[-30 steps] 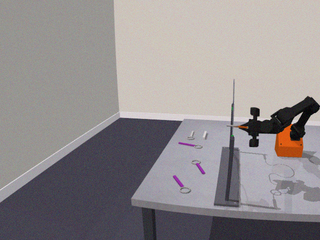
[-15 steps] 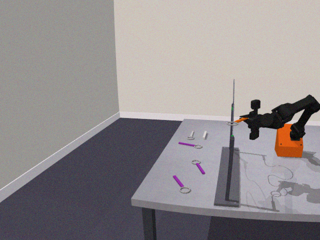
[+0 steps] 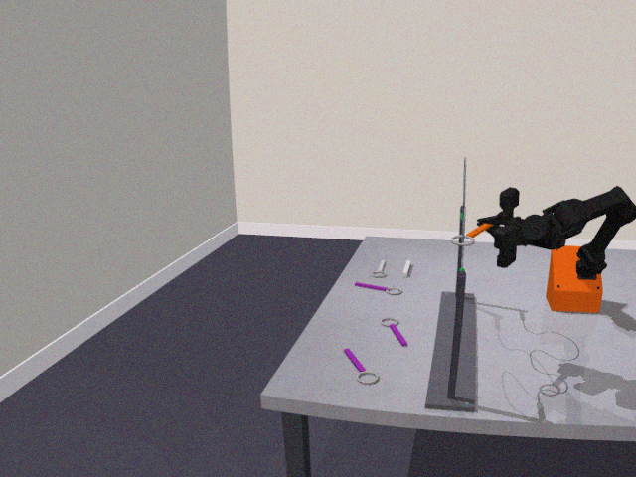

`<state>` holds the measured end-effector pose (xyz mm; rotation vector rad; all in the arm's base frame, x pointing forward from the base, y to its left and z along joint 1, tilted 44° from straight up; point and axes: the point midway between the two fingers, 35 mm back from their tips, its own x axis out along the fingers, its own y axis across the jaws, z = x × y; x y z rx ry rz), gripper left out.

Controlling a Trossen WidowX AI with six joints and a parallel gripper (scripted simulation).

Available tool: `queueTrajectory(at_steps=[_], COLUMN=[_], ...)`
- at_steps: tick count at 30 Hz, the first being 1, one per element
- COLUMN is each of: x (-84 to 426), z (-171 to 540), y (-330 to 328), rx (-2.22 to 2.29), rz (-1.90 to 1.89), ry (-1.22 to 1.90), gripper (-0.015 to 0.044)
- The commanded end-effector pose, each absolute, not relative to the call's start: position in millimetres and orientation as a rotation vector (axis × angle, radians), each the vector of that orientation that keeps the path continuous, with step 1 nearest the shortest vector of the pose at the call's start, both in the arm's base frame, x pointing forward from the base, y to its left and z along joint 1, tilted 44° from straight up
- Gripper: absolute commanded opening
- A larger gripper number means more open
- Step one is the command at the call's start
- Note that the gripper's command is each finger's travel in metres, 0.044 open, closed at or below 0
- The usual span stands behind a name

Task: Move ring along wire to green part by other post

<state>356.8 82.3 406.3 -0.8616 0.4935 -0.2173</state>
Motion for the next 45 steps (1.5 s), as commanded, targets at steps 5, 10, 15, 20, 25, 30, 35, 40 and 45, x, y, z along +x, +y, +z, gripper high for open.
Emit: queueTrajectory(at_steps=[5,10,15,20,25,30,35,40,45], x=[356,356,356,356,356,356,357,357,357], z=[417,418,416,413,409,405,402,399,398], y=[77,77,80,83,88,94,101,109,116], rx=[-0.872,-0.832,-0.761,-0.682,-0.577,-0.465,-0.349,-0.233,-0.115], rz=[-0.222,-0.21,-0.189,-0.166,-0.136,-0.104,-0.071,-0.037,-0.003], ry=[0.488,0.491,0.495,0.499,0.503,0.505,0.507,0.506,0.505], gripper=[-0.015,-0.015,-0.015,-0.015,-0.015,-0.015,-0.015,-0.015,-0.015])
